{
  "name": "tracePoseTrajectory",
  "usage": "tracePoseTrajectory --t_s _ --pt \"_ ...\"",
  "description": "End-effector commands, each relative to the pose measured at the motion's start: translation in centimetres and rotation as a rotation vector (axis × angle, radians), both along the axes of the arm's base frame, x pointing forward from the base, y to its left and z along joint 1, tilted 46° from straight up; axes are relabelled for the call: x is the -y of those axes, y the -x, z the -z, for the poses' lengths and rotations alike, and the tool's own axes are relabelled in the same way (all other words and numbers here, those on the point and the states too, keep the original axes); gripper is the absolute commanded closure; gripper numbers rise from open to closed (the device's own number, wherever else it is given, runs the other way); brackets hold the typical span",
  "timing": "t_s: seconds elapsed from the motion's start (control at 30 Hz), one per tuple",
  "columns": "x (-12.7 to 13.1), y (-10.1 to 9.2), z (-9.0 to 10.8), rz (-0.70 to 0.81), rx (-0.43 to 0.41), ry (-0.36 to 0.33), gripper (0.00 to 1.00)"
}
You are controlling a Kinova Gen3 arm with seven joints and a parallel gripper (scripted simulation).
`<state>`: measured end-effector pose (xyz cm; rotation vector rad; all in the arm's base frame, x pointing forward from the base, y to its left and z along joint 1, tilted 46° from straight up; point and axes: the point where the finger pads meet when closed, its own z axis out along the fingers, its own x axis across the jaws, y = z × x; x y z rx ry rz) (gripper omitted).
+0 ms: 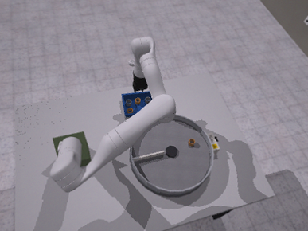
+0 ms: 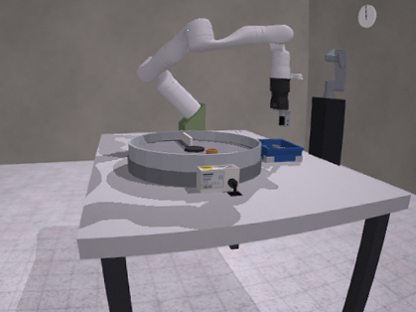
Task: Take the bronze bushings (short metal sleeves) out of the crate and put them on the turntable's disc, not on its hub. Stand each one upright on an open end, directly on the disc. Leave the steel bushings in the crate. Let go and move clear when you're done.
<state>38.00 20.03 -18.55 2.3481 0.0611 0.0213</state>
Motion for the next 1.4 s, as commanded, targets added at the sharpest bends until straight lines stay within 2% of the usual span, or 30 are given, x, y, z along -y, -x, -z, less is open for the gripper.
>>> tracePoseTrajectory --t_s 0.0,0.97,1.17,1.37 --pt "-0.1 -0.1 0.0 -0.009 0.000 0.004 0.24" --pt "0.0 0.0 0.1 -0.010 -0.001 0.004 0.24" --pt "0.7 0.0 0.7 -0.012 -0.003 0.005 0.24" --pt "2.6 -0.1 2.5 -0.006 0.003 0.005 0.24"
